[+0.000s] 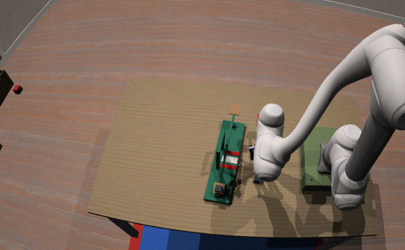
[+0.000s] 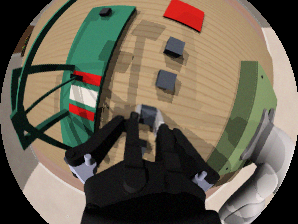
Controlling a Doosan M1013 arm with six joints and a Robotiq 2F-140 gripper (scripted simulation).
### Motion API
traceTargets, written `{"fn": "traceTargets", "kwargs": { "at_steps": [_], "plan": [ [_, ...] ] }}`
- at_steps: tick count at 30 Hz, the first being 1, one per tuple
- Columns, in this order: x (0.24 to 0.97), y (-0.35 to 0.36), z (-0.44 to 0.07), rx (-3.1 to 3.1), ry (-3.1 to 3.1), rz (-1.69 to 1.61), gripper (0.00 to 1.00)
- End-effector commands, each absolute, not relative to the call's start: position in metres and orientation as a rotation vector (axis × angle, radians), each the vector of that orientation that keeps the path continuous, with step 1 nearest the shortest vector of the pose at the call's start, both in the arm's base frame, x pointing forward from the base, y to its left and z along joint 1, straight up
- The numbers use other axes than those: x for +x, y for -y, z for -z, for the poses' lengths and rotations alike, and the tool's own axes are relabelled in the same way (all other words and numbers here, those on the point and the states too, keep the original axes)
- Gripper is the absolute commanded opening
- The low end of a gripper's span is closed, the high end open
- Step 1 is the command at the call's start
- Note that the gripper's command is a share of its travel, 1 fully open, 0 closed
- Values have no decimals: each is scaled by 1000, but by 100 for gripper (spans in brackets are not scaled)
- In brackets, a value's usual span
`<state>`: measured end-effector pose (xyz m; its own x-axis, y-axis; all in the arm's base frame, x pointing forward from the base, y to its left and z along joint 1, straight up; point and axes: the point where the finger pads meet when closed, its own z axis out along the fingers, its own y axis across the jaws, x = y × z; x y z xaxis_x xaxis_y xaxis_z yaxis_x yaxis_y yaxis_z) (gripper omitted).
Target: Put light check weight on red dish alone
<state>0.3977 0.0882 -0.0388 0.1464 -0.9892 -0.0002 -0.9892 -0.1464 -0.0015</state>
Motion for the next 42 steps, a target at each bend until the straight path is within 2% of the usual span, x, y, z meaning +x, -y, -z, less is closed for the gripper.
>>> {"fn": "traceTargets", "kwargs": {
  "at_steps": [1,14,26,42],
  "plan": [
    [398,-88,40,-2376,-2048,2,24],
    [398,-88,27,-2376,-2048,2,24],
    [397,-88,-27,-2376,-2048,2,24],
    [397,-87,-30,-2362,-2064,2,24]
  ]
}}
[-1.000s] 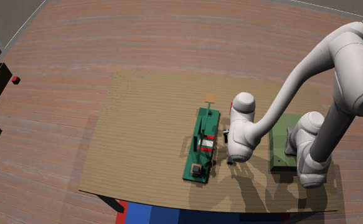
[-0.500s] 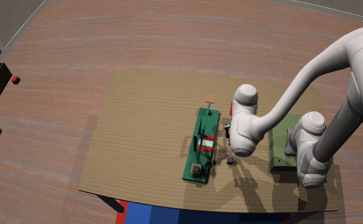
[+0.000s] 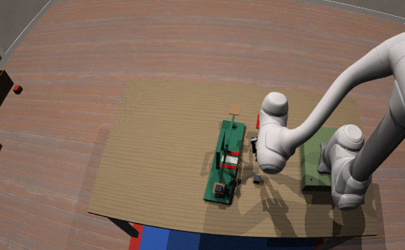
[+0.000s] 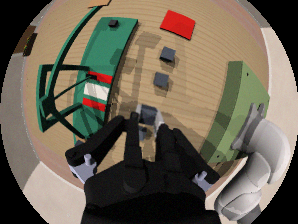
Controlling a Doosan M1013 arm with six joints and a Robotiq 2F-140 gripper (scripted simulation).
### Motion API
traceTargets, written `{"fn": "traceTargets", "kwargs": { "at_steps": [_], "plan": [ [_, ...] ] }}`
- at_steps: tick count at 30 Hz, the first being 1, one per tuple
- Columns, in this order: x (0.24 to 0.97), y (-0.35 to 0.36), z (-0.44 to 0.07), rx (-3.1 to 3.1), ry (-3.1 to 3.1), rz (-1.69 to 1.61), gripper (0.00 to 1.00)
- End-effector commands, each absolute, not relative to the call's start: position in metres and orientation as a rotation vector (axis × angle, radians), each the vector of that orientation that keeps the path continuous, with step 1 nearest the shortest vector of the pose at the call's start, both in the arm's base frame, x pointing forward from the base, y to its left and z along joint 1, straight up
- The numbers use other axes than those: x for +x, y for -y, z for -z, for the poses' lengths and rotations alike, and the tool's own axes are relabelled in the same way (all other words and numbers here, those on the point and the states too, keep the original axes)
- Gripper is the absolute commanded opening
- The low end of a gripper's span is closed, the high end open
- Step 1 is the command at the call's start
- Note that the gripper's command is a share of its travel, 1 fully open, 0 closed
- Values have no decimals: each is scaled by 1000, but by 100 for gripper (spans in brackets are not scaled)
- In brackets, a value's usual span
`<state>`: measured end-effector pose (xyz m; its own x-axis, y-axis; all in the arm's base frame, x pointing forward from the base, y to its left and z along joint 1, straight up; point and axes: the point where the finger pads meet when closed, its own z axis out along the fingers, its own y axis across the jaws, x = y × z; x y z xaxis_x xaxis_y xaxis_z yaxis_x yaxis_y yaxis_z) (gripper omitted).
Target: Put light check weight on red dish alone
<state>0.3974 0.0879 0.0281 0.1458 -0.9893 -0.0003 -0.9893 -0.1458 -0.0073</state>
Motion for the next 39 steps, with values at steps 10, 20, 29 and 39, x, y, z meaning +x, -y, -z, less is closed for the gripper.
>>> {"fn": "traceTargets", "kwargs": {
  "at_steps": [10,20,29,39],
  "plan": [
    [399,-51,-54,-2302,-2130,2,24],
    [404,44,-119,-2302,-2130,2,24],
    [408,107,-162,-2302,-2130,2,24],
    [410,125,-175,-2302,-2130,2,24]
  ]
}}
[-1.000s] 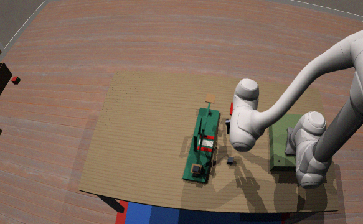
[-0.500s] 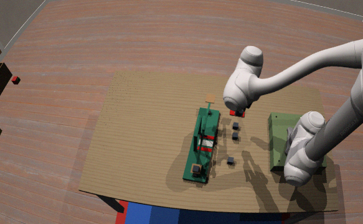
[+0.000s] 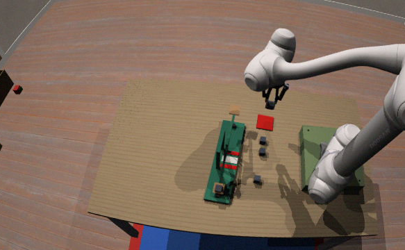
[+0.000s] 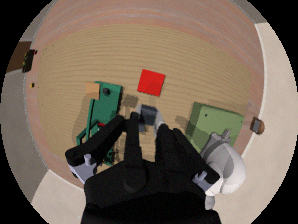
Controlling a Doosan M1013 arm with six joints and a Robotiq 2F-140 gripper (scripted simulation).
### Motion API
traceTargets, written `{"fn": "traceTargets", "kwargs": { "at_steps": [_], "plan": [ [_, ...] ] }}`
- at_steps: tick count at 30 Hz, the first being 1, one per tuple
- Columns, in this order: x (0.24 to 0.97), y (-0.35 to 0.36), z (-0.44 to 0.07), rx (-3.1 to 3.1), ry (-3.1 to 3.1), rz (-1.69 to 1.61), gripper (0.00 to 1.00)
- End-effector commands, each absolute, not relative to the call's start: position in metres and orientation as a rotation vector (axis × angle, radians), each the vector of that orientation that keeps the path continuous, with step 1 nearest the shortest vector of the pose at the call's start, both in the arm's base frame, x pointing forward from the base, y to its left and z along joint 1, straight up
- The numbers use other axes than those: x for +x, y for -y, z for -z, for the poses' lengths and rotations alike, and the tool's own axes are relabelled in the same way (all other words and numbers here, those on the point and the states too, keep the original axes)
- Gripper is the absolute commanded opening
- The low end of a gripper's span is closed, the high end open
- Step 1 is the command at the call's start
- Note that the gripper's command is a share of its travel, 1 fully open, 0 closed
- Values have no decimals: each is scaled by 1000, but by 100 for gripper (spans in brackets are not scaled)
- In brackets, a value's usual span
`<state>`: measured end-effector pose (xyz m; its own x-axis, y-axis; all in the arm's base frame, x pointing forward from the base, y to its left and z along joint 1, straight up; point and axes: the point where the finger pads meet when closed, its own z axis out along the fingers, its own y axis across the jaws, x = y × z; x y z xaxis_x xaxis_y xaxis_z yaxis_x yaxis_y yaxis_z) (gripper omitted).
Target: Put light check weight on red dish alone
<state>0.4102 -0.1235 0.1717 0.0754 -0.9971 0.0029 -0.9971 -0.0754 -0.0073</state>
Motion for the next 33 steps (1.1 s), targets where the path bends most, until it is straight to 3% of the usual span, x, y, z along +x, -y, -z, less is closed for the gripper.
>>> {"fn": "traceTargets", "kwargs": {
  "at_steps": [1,8,12,33],
  "plan": [
    [410,125,-175,-2302,-2130,2,24],
    [540,118,-177,-2302,-2130,2,24],
    [575,112,-174,-2302,-2130,2,24],
    [577,112,-167,-2302,-2130,2,24]
  ]
}}
